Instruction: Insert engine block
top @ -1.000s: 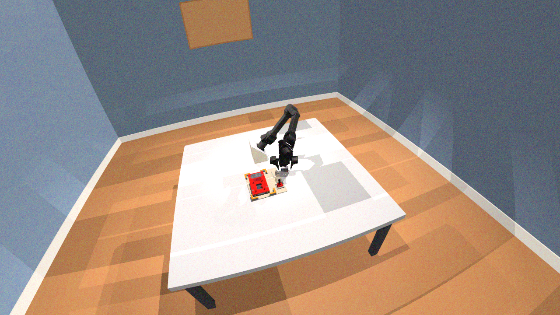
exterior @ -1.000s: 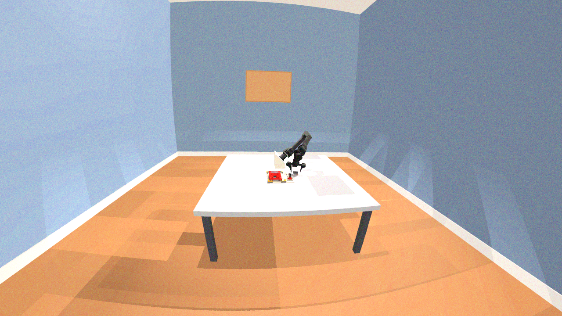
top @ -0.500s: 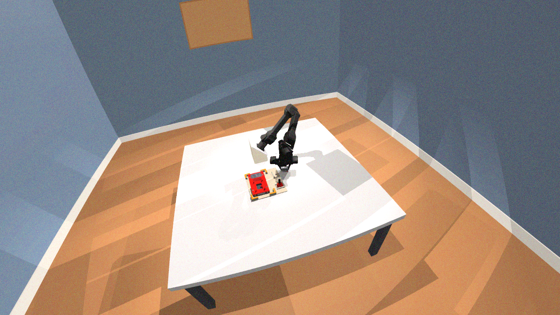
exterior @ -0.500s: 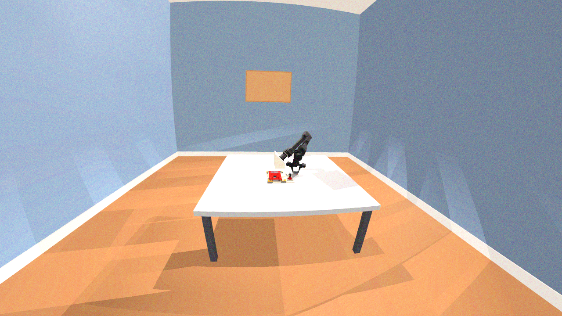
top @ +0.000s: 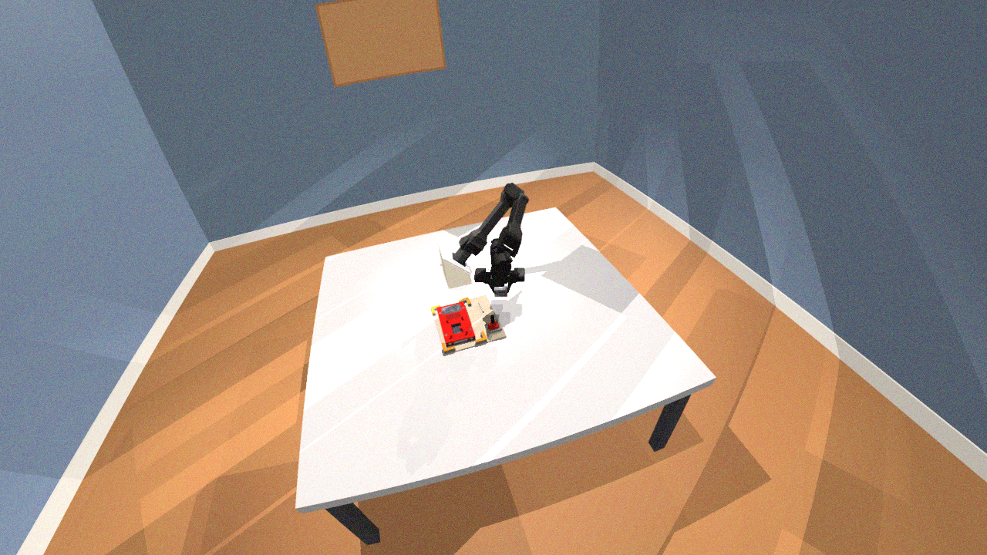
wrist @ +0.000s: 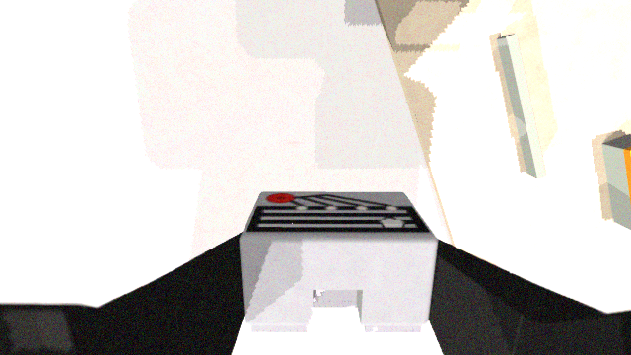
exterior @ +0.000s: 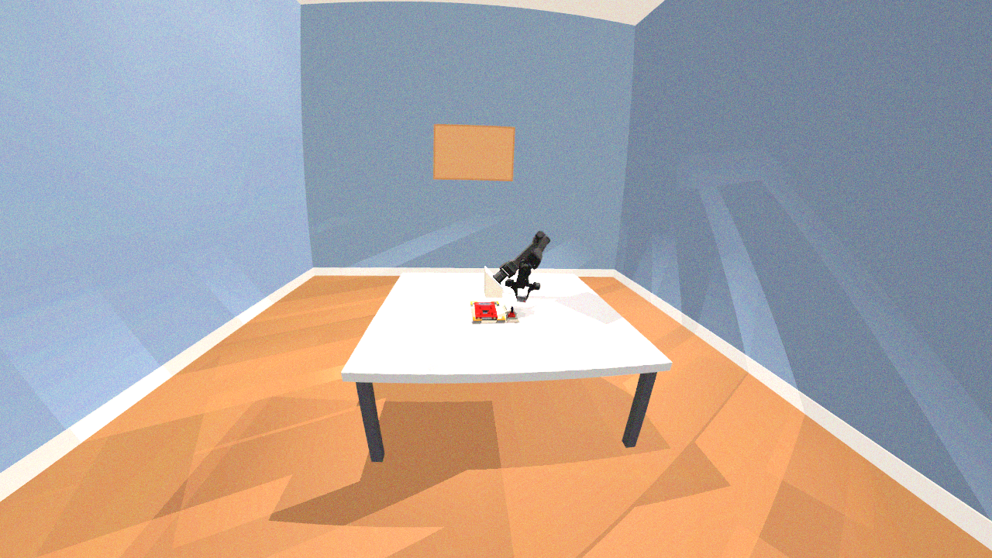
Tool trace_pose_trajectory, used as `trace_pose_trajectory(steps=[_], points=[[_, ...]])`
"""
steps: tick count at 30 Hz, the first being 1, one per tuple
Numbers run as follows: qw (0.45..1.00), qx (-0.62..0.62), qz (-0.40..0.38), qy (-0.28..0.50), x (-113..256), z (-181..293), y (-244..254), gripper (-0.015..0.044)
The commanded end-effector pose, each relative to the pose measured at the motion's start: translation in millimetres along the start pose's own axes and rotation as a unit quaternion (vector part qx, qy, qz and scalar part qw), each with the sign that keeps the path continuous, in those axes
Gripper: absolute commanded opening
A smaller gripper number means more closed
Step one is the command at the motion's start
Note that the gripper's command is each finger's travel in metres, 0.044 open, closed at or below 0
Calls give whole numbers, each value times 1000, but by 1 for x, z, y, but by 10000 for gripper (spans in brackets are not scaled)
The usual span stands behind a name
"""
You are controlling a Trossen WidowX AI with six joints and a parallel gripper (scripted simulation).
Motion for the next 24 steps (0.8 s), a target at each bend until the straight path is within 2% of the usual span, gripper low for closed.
trace_pose_trajectory(steps=[1, 24], points=[[1000, 1, 2, -2, 13, -2, 0, 0], [1000, 1, -3, 2, 85, 6, 0, 0]])
Point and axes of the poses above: the point midway between the two fingers, 35 mm back from their tips, its own x axis back along the fingers, its own y axis across the jaws, z = x × y, the point moved 1 cm from there along x, back along the fingers, and after that the axes turned 1 degree about -x, right-handed, at the moved point
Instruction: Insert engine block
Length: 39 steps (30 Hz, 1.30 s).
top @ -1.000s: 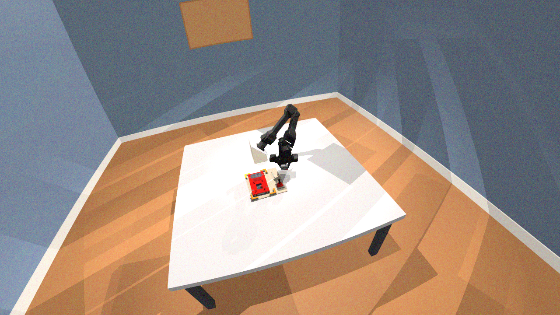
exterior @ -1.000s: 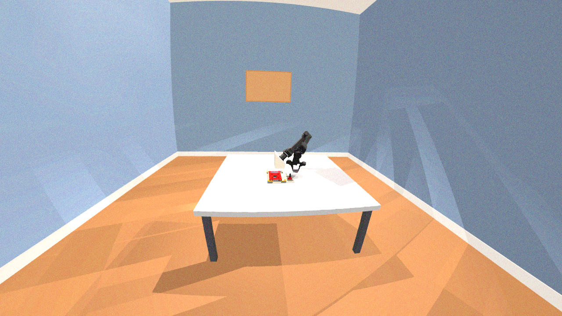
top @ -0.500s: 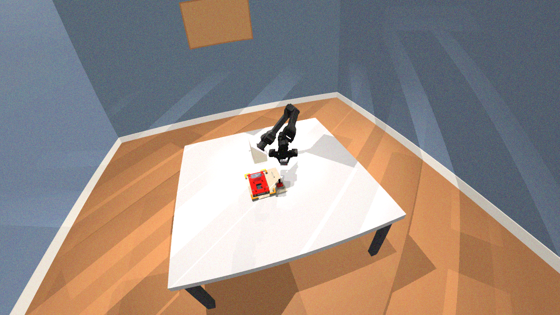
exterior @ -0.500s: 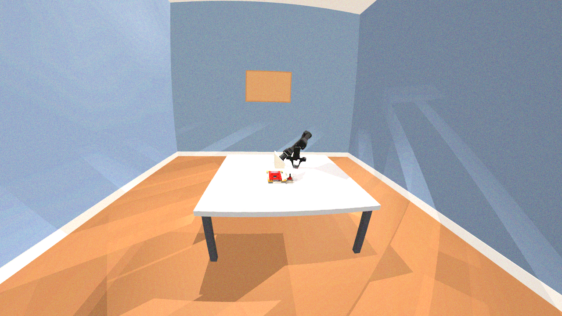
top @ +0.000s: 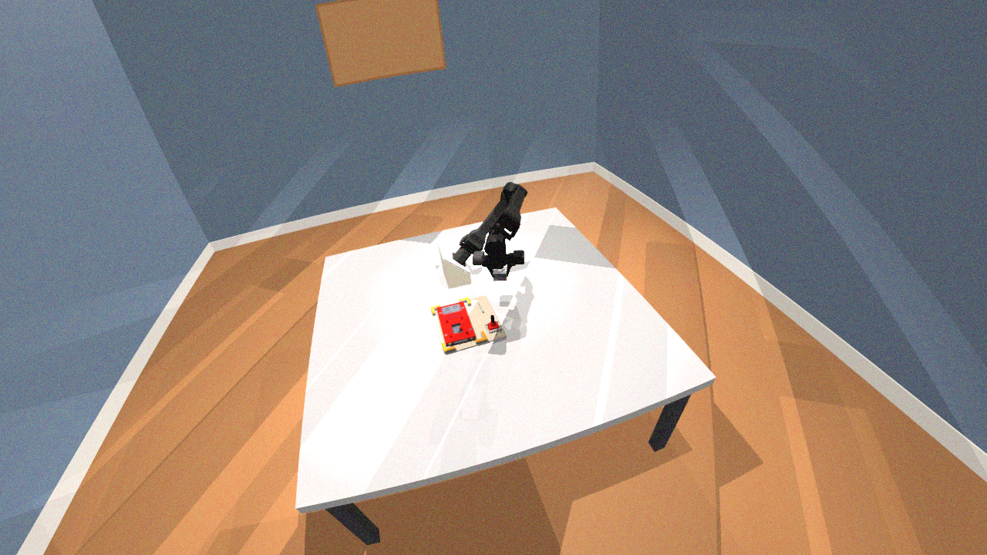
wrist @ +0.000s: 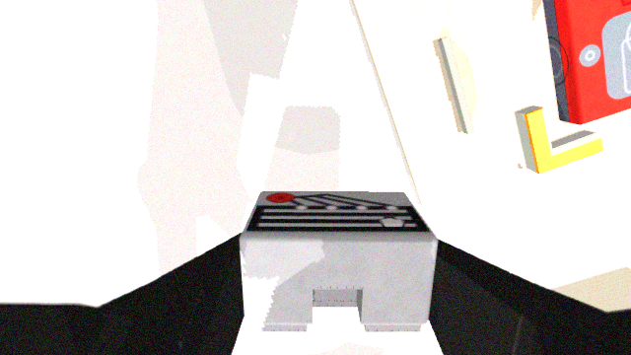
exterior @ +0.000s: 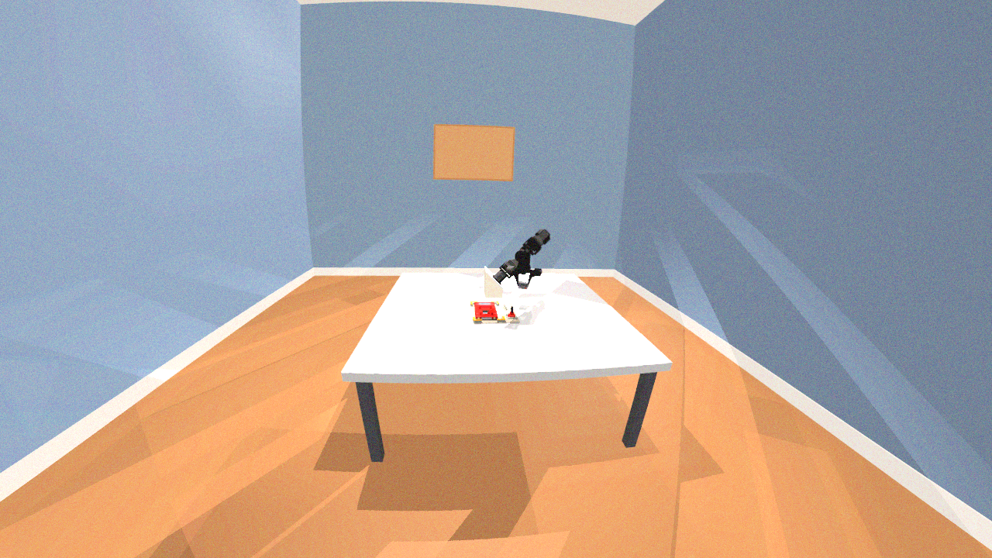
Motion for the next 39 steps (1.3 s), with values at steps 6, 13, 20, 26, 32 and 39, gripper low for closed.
trace_pose_trajectory(steps=[6, 13, 20, 26, 32, 39], points=[[1000, 2, -2, 0, 4, 2, 0, 0], [1000, 2, -2, -7, -3, 2, 0, 0], [999, 1, -1, -46, -2, 6, 0, 0], [991, 1, 2, -133, -3, 15, 0, 0], [975, 1, 10, -220, -8, 23, -1, 0], [947, 1, 5, -321, -12, 31, -1, 0]])
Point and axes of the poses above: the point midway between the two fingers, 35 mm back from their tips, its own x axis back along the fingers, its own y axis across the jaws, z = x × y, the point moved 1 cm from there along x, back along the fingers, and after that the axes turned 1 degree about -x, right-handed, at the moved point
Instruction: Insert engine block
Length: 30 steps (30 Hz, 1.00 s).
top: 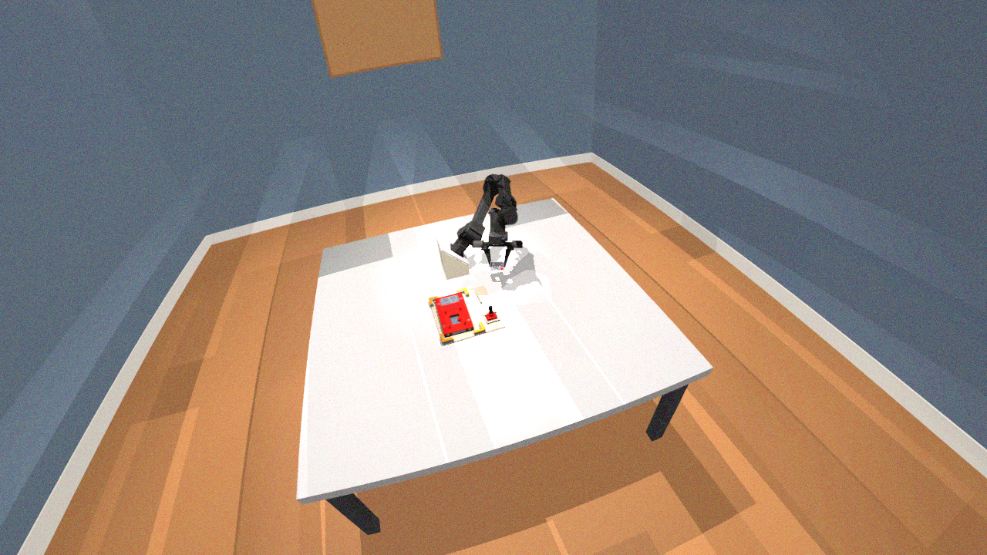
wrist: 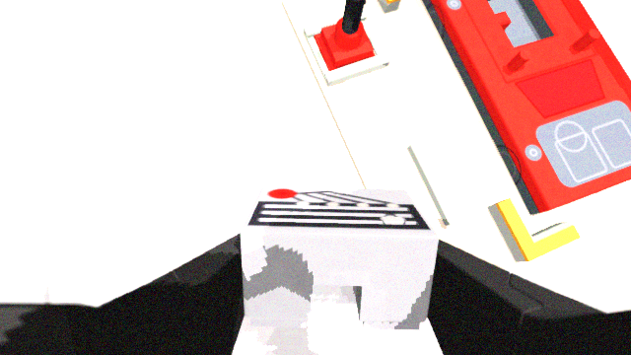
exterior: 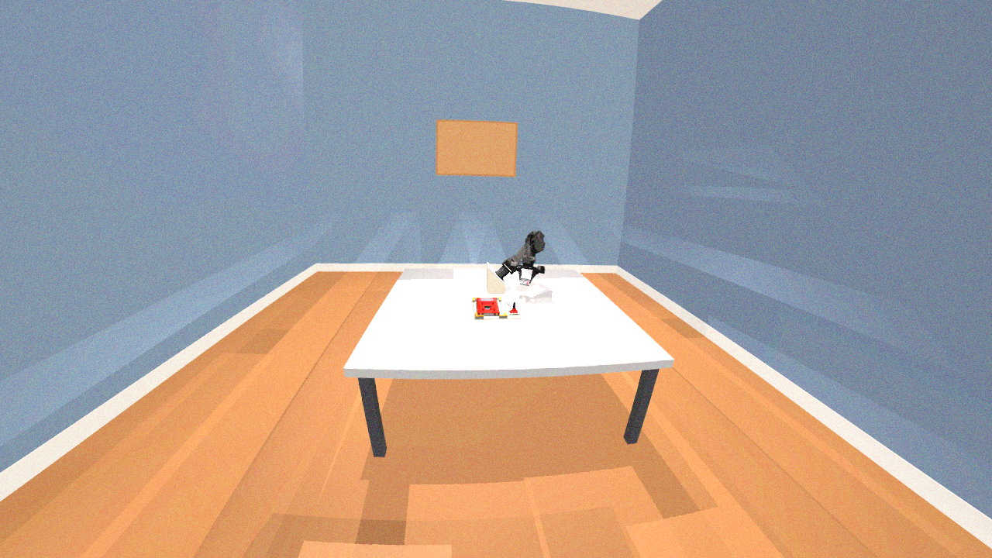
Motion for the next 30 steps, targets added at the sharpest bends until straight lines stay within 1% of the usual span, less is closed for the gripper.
trace_pose_trajectory(steps=[1, 3, 12, 20, 30], points=[[998, -8, -12, -61, 0, 3, 0, 0], [996, -11, -19, -81, 1, 4, 1, 0], [996, -11, -18, -90, 0, 5, 1, 0], [988, -13, -21, -151, -12, 19, 2, 0], [988, -14, -23, -152, -31, 31, 3, 0]])
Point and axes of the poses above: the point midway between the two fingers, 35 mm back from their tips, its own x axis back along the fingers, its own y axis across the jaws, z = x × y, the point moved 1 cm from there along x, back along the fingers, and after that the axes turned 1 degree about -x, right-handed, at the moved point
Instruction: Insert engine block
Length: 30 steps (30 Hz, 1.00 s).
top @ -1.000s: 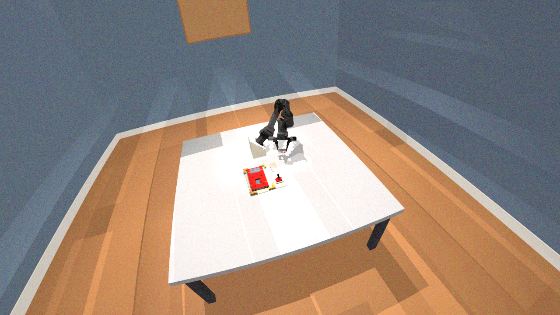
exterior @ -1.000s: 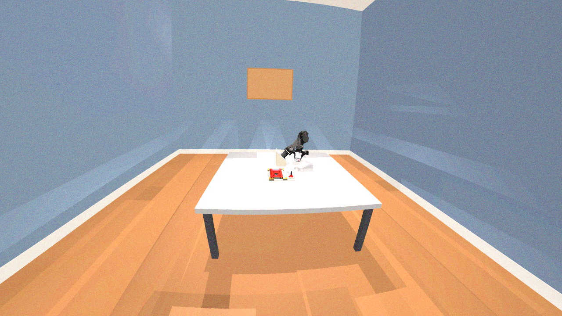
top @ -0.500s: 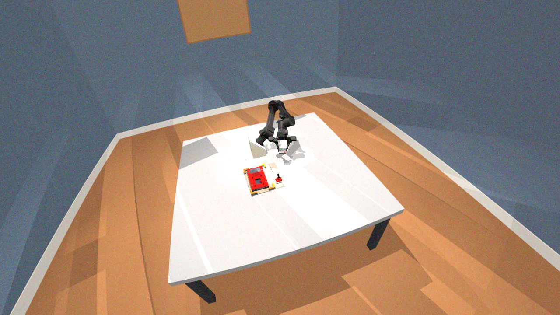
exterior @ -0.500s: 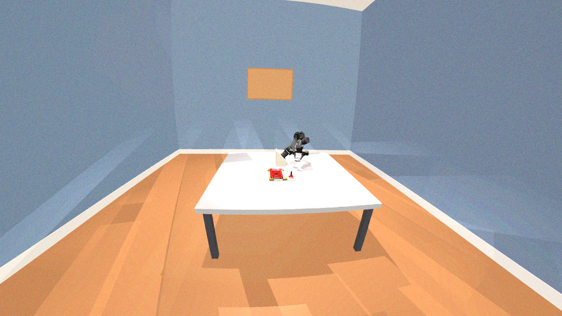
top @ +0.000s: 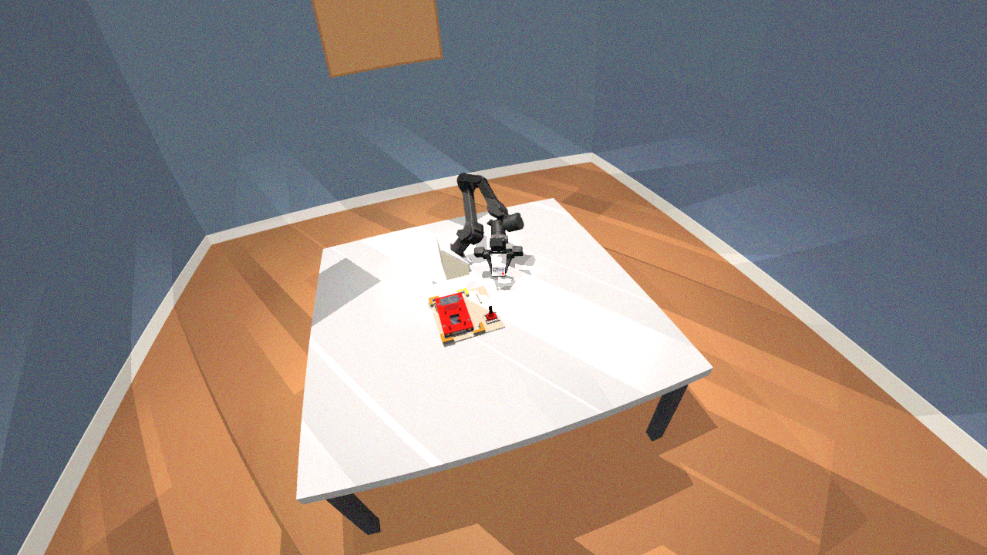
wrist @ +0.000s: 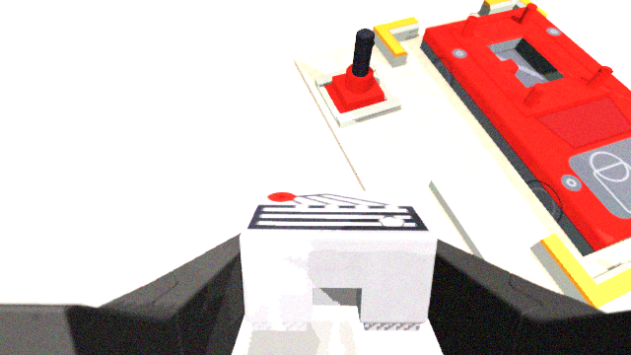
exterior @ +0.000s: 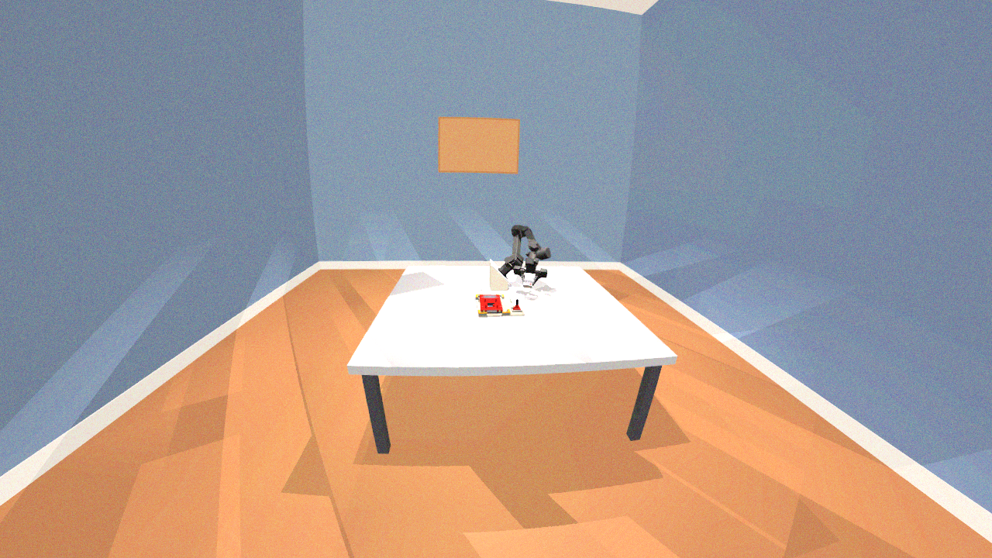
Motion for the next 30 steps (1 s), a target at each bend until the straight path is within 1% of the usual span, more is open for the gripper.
trace_pose_trajectory(steps=[1, 30], points=[[1000, -3, 0, -3, -5, 6, -1, 0], [1000, -4, 0, -2, -45, 52, -1, 0]])
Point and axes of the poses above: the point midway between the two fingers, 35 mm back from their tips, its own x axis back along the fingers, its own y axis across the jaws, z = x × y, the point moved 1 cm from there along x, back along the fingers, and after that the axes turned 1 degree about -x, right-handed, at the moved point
